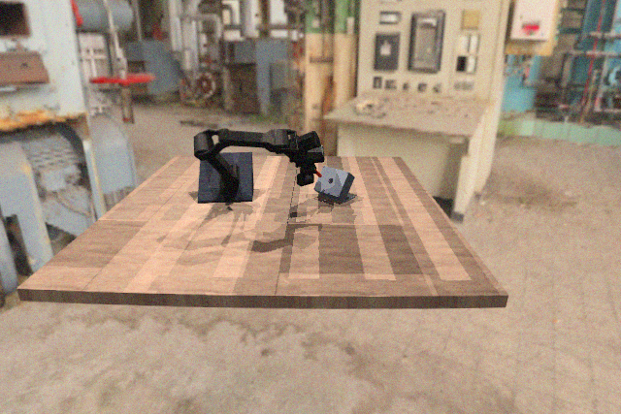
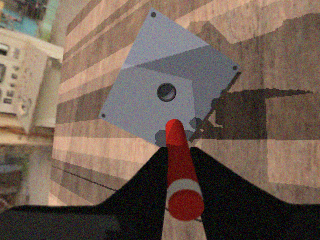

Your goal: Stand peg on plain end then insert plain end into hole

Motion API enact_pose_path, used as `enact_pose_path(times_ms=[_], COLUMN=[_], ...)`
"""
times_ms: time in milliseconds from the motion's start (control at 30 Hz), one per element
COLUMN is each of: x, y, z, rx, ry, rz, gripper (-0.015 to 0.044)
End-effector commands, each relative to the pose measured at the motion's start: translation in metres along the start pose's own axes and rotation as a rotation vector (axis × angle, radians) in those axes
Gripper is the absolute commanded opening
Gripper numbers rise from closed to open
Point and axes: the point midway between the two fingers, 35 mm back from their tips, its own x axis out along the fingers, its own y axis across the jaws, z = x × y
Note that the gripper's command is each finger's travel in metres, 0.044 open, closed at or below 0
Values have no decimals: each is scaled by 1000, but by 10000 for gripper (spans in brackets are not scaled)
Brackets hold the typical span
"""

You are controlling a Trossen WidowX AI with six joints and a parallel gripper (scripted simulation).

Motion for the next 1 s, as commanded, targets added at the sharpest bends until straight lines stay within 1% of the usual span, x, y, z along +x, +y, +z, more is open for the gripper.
enact_pose_path(times_ms=[0,433,967], x=[9,32,44], y=[1,2,1], z=[2,8,9], rx=[-2,3,8], ry=[-7,-41,-50], rz=[11,31,35], gripper=[0,0,0])
